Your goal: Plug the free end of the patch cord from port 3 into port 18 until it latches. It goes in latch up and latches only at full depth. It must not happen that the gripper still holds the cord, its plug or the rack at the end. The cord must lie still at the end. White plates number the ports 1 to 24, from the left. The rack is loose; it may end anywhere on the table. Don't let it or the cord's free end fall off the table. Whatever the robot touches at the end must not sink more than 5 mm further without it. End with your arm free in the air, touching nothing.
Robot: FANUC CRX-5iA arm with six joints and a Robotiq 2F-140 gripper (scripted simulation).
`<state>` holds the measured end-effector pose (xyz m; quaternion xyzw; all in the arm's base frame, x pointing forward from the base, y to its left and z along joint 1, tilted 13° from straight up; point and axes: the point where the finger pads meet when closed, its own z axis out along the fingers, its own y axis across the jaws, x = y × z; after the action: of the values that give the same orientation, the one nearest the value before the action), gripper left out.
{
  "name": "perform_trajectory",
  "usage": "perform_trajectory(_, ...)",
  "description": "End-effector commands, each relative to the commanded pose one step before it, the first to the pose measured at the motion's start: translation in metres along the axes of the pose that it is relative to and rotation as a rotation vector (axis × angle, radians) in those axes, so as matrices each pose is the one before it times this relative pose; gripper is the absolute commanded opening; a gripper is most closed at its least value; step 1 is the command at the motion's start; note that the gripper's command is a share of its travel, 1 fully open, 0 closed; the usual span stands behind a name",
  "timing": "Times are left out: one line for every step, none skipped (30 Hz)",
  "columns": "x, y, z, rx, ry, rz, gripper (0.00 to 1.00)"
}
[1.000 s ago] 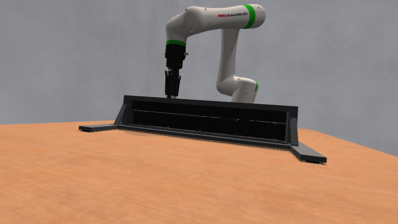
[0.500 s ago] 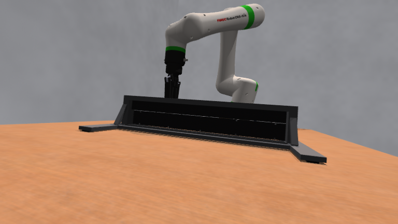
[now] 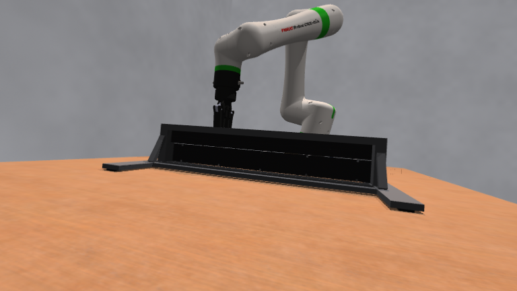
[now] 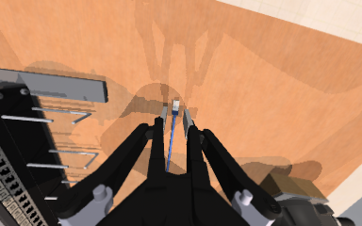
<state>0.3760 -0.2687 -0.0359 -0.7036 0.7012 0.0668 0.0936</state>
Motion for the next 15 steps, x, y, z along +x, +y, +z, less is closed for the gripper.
perform_trajectory(0.00016, -0.00012, 0.00045, 0.00027, 0.00035, 0.00003, 0.22)
perform_trajectory(0.0, 0.0, 0.0, 0.0, 0.0, 0.0, 0.22)
perform_trajectory(0.0, 0.0, 0.0004, 0.0, 0.0, 0.0, 0.22)
perform_trajectory(0.0, 0.0, 0.00031, 0.0, 0.0, 0.0, 0.22)
perform_trajectory(0.0, 0.0, 0.00023, 0.0, 0.0, 0.0, 0.22)
perform_trajectory(0.0, 0.0, 0.00016, 0.0, 0.0, 0.0, 0.22)
perform_trajectory(0.0, 0.0, 0.0001, 0.0, 0.0, 0.0, 0.22)
perform_trajectory(0.0, 0.0, 0.00005, 0.0, 0.0, 0.0, 0.22)
perform_trajectory(0.0, 0.0, 0.00002, 0.0, 0.0, 0.0, 0.22)
perform_trajectory(0.0, 0.0, 0.0, 0.0, 0.0, 0.0, 0.22)
perform_trajectory(0.0, 0.0, 0.0, 0.0, 0.0, 0.0, 0.22)
perform_trajectory(0.0, 0.0, 0.0, 0.0, 0.0, 0.0, 0.22)
perform_trajectory(0.0, 0.0, 0.0, 0.0, 0.0, 0.0, 0.22)
perform_trajectory(0.0, 0.0, 0.0, 0.0, 0.0, 0.0, 0.22)
perform_trajectory(0.0, 0.0, 0.0, 0.0, 0.0, 0.0, 0.22)
